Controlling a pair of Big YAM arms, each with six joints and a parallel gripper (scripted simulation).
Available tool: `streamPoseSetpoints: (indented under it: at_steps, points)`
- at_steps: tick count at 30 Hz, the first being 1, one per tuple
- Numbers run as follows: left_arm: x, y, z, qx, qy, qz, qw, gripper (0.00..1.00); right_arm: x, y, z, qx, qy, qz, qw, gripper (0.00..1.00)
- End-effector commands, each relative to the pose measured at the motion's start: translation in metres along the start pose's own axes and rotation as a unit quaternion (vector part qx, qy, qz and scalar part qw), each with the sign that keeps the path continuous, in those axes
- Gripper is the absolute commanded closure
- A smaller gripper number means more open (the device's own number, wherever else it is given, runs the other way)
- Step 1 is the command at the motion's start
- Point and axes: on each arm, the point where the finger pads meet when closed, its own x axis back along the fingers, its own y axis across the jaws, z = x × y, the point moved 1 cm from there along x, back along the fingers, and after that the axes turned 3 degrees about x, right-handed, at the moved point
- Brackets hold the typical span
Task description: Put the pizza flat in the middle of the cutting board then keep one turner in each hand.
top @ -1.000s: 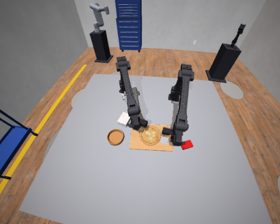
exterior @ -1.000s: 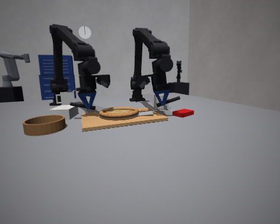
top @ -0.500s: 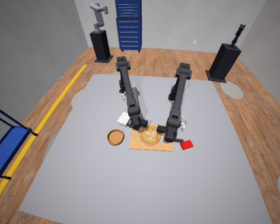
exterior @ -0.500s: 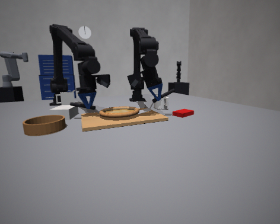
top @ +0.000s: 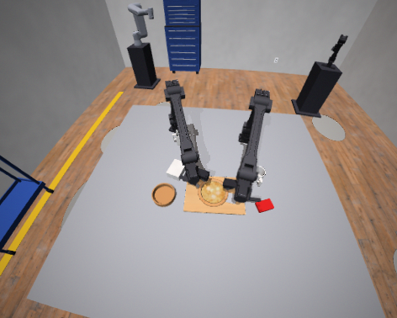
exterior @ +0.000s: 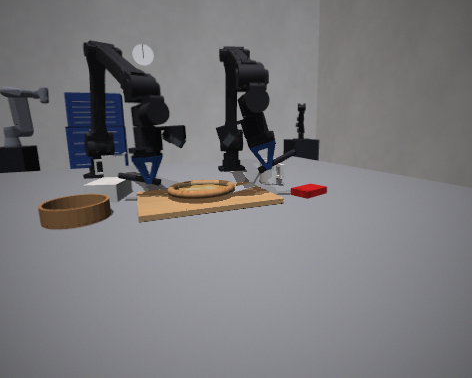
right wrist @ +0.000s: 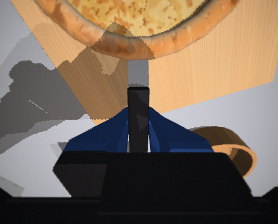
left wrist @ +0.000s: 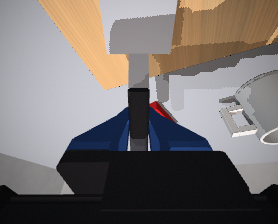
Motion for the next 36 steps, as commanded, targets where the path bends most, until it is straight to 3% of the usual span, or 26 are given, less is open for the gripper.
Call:
streamPoseSetpoints:
  at_steps: [1, 31, 36]
  points:
    - [0.014, 0.000, 0.005, 0.008, 0.000, -0.010, 1.000, 0.94, 0.051, -0.029, -0.024, -0.001, -0.042, 0.054, 0.998, 0.94]
    - [0.015, 0.010, 0.014, 0.003, 0.002, -0.024, 1.000, 0.94, 0.054, -0.033, -0.028, -0.001, -0.046, 0.059, 0.997, 0.94]
    - [0.015, 0.014, 0.020, 0.004, 0.002, -0.026, 1.000, 0.94, 0.046, -0.032, -0.026, 0.000, -0.041, 0.052, 0.998, 0.94]
